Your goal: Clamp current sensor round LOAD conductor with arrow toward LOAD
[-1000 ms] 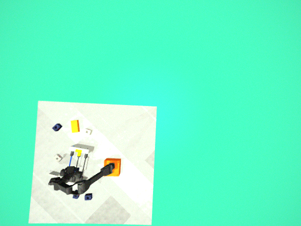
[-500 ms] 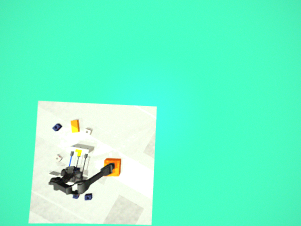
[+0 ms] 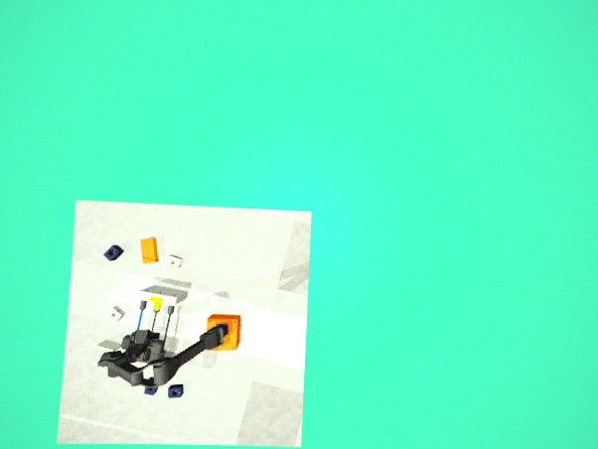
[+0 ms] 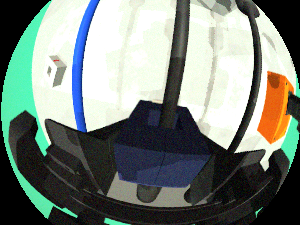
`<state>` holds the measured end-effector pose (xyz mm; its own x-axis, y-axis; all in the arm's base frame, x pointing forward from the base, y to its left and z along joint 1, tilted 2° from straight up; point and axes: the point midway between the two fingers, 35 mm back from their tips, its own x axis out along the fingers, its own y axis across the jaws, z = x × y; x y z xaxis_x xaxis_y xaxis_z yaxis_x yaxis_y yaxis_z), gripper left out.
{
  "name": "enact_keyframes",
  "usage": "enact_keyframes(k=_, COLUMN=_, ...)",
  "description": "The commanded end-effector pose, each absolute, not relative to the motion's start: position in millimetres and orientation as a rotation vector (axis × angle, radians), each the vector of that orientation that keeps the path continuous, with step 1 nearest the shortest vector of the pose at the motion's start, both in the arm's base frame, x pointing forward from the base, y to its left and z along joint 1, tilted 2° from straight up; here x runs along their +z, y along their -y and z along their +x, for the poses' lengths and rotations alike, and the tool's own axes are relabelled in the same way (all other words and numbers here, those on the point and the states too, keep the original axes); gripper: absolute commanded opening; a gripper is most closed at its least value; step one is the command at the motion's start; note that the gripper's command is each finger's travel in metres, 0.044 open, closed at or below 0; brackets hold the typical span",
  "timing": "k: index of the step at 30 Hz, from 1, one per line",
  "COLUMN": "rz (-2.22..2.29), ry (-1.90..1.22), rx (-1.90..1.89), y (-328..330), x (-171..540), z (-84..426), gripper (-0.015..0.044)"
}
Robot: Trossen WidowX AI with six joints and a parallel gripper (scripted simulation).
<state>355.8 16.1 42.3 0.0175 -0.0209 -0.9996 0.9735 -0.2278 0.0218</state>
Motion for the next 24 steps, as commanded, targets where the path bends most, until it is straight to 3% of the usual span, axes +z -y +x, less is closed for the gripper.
enact_keyframes(k=1, rz=1.371, ry=-1.062, rx=-1.369, y=-16.1, x=42.7, z=355.9, gripper=0.0157)
enact_keyframes(k=5, rz=1.371, ry=-1.062, rx=-1.369, y=-16.1, x=42.7, z=355.9, gripper=0.0257)
enact_keyframes(k=24, rz=1.371, ry=-1.062, rx=-1.369, y=-16.1, x=42.7, z=355.9, gripper=0.0257)
